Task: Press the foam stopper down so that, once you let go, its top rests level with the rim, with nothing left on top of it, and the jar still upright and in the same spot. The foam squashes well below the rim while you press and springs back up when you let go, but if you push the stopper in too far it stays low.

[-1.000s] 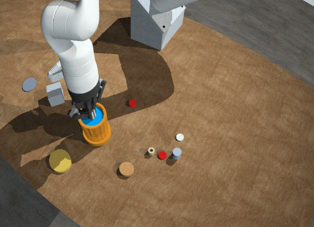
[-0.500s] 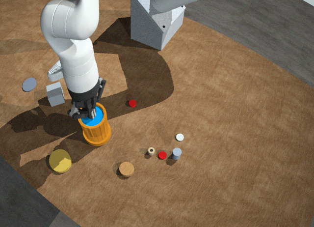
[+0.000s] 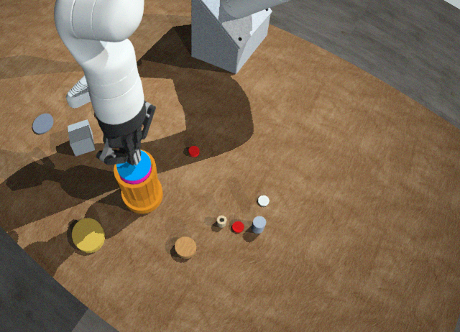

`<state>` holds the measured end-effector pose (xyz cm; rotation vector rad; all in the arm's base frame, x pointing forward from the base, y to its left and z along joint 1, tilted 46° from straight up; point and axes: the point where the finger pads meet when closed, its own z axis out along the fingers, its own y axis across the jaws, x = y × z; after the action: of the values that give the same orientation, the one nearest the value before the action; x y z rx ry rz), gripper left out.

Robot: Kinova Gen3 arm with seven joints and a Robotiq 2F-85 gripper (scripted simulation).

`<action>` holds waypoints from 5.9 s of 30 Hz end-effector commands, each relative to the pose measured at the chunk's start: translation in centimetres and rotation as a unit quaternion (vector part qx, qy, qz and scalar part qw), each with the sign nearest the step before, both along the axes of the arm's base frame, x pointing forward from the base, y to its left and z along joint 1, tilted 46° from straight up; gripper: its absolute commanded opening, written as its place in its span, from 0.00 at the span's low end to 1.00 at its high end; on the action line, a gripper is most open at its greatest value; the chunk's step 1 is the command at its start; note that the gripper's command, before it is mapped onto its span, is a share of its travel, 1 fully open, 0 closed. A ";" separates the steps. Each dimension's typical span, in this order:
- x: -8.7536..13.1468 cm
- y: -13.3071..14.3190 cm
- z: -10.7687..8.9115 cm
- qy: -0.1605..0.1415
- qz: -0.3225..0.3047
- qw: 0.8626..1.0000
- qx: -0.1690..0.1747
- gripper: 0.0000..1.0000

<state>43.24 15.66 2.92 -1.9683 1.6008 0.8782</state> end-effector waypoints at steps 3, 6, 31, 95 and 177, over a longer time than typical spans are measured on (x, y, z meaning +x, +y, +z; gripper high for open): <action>0.6 -1.3 0.9 -0.003 -0.006 1.000 -0.002 0.00; 0.7 -1.6 1.3 -0.003 -0.006 1.000 -0.002 0.00; 0.8 -1.9 1.5 -0.003 -0.006 1.000 -0.002 0.00; 0.1 0.8 -1.1 -0.003 -0.006 1.000 -0.002 0.00; -0.5 3.0 -3.4 -0.003 -0.006 1.000 -0.002 0.00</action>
<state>42.81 18.61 -0.38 -1.9597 1.6104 0.8626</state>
